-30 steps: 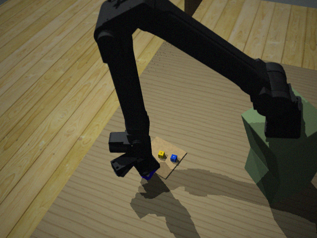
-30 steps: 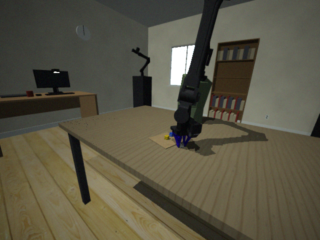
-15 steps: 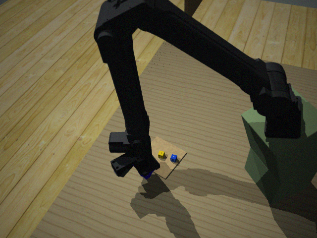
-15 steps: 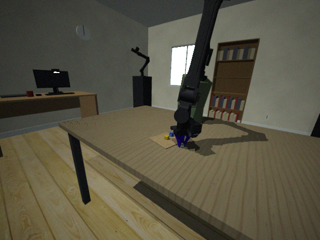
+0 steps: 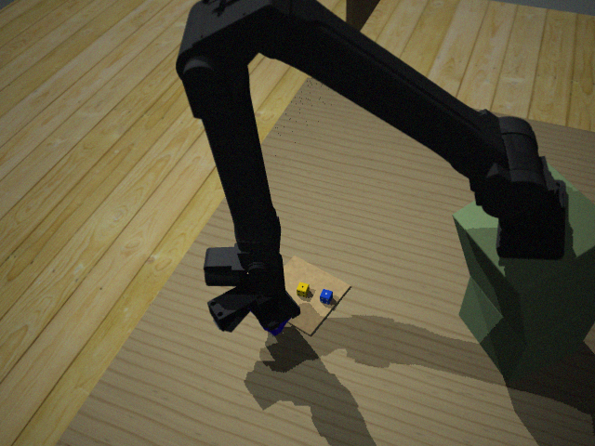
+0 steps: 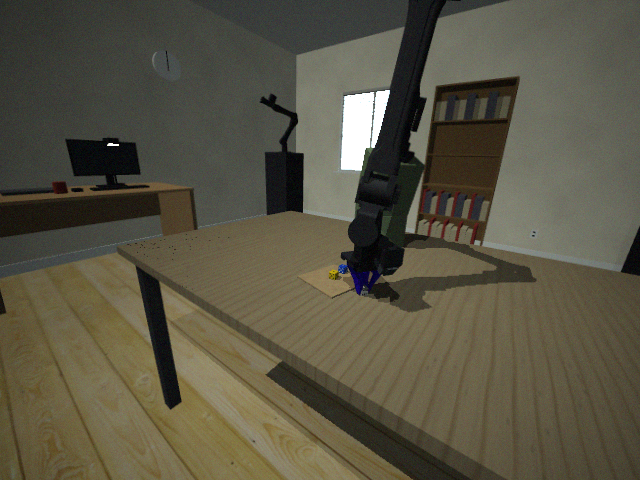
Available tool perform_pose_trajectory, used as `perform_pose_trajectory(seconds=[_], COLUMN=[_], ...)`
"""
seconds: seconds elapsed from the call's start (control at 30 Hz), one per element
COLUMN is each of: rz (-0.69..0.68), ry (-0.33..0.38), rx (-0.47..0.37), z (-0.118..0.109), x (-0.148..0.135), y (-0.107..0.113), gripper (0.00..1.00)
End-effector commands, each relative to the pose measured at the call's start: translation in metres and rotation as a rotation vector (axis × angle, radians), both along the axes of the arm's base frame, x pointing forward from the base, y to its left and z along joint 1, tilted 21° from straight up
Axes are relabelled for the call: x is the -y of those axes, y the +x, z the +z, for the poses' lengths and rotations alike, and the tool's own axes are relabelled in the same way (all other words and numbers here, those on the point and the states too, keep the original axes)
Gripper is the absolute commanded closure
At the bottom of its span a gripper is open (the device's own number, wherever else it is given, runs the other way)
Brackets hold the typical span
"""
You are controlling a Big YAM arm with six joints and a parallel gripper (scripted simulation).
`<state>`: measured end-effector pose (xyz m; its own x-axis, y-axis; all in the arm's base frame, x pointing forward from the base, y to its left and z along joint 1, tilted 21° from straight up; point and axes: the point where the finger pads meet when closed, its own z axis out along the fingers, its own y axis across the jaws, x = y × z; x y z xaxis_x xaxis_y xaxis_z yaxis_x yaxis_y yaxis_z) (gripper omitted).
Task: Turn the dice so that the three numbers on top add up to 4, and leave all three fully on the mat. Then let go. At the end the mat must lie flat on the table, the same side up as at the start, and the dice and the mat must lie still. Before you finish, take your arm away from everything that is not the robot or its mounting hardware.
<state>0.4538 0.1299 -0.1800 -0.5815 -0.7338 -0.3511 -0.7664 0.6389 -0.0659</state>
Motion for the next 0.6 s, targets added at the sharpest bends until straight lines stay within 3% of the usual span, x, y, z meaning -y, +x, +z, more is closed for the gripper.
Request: perform_pose_trajectory(seconds=[0.0,0.57], rz=[-0.004,-0.005], ry=[0.008,0.009], rx=[0.025,0.03], z=[0.0055,0.0101], x=[-0.0062,-0.006], y=[0.0072,0.0085], gripper=[0.85,0.85])
